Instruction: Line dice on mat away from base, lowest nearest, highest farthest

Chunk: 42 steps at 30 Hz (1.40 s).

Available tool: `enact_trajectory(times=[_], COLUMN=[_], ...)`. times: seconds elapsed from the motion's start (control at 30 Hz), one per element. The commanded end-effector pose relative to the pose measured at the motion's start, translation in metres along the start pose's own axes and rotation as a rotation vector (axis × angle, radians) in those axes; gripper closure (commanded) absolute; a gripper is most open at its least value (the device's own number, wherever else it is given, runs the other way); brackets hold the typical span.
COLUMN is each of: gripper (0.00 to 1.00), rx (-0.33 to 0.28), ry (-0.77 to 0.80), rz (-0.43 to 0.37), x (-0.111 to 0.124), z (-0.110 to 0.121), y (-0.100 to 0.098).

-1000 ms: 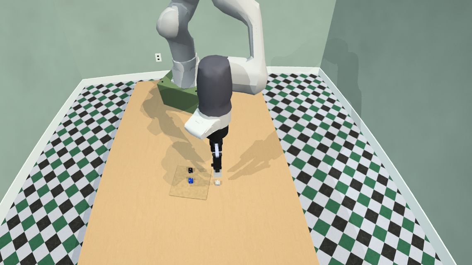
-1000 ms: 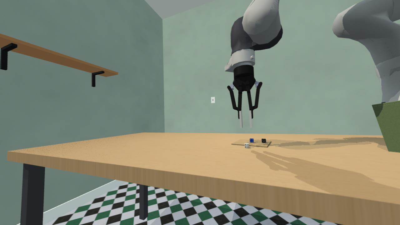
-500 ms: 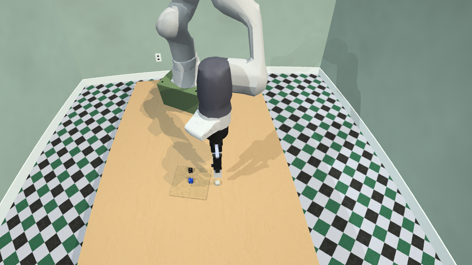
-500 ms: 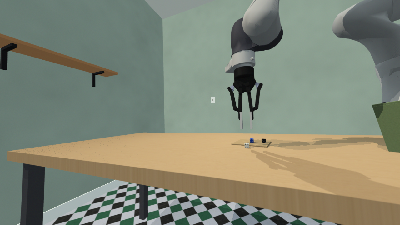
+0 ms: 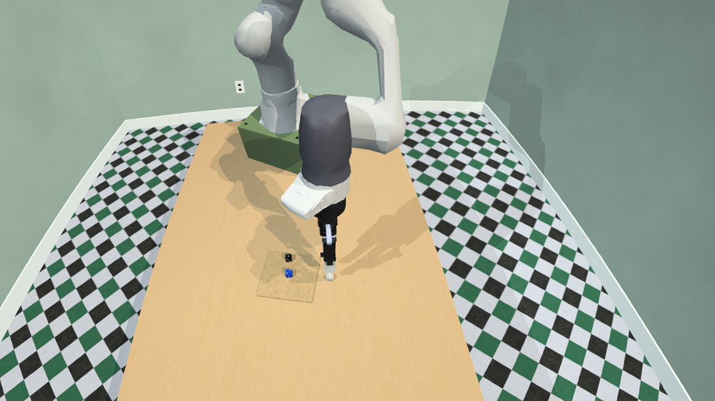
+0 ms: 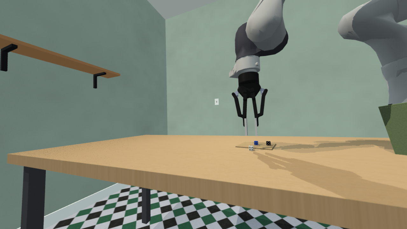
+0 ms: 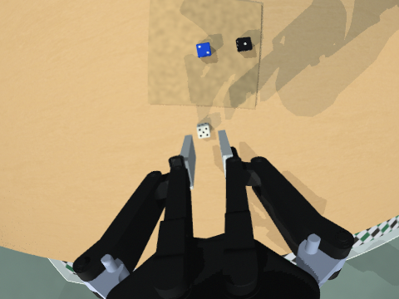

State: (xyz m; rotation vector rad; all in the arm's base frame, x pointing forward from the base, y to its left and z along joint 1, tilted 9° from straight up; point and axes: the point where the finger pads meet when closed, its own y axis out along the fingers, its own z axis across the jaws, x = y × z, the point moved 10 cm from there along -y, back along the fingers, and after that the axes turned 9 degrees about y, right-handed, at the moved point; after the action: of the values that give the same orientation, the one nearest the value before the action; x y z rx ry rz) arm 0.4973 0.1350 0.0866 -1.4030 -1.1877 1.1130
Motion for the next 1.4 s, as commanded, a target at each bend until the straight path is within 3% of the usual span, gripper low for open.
enact_trajectory(times=[0.0, 0.67, 1.37], gripper=[0.81, 0.81, 0.81], rx=[-0.008, -0.008, -0.008], ry=[-0.01, -0.01, -0.01], rz=[0.0, 0.0, 0.0], x=[-0.001, -0.001, -0.001], z=[-0.002, -0.002, -0.002], y=[0.005, 0.029, 0.031])
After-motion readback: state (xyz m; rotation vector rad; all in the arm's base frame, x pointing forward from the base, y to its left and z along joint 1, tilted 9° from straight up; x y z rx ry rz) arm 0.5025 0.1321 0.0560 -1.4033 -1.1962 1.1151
